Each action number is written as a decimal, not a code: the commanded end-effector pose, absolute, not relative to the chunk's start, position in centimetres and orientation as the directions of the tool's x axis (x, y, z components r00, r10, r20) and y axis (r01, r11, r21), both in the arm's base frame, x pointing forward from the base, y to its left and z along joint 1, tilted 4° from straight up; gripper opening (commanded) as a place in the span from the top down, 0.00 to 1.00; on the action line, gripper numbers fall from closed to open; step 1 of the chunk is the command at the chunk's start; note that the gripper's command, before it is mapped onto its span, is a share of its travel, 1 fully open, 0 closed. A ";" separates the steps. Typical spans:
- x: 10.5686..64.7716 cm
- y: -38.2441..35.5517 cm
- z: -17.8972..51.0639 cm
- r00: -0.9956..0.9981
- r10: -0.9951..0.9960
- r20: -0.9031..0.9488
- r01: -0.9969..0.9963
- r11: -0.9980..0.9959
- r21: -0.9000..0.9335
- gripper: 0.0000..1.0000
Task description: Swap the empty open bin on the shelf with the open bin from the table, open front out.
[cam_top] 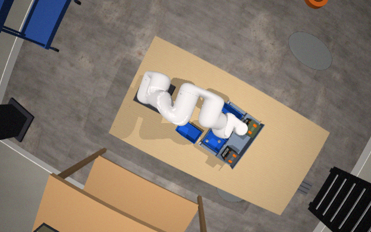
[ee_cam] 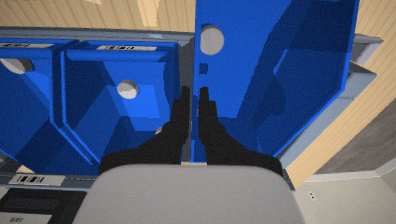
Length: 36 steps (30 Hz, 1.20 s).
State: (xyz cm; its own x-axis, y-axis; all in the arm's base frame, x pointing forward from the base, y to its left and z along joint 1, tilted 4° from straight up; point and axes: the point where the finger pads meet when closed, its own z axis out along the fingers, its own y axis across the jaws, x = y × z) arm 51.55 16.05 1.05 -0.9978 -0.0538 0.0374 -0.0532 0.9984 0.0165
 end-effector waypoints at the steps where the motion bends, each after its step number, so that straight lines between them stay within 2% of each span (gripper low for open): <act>1: 51.7 16.1 1.2 -0.998 -0.054 0.033 -0.053 0.998 0.018 0.90; 36: 51.7 16.1 1.8 -0.998 -0.054 0.033 -0.053 0.998 0.018 0.90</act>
